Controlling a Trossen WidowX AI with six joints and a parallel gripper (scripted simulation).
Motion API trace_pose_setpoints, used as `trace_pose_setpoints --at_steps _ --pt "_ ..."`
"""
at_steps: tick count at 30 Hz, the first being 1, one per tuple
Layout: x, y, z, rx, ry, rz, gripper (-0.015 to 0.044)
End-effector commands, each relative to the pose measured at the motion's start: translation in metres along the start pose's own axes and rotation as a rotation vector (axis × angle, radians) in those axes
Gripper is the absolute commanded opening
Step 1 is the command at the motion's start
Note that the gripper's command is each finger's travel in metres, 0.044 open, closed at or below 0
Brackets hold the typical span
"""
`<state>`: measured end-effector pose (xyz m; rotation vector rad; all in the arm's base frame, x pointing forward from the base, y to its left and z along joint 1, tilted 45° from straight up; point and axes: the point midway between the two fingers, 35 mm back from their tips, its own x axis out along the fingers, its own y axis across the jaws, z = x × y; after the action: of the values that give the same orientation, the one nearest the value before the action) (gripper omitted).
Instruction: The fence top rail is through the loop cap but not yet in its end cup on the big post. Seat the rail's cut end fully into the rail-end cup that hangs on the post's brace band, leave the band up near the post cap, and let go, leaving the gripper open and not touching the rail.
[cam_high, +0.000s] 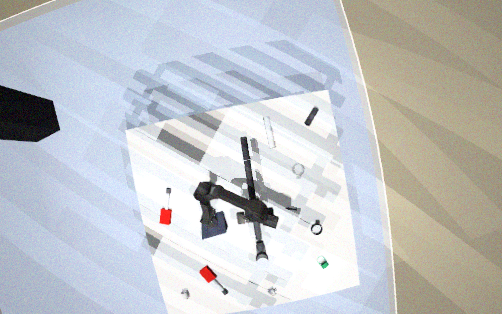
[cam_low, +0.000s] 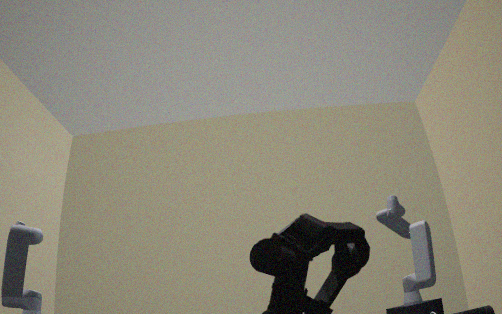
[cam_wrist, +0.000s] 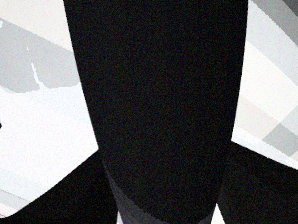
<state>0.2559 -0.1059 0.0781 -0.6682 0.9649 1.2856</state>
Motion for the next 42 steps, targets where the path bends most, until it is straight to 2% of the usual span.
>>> trace_pose_setpoints --at_steps 1,42 --pt "0.0 0.001 -0.003 0.005 0.011 -0.005 0.0" --pt "0.007 0.001 -0.019 0.002 -0.001 0.0 0.0"
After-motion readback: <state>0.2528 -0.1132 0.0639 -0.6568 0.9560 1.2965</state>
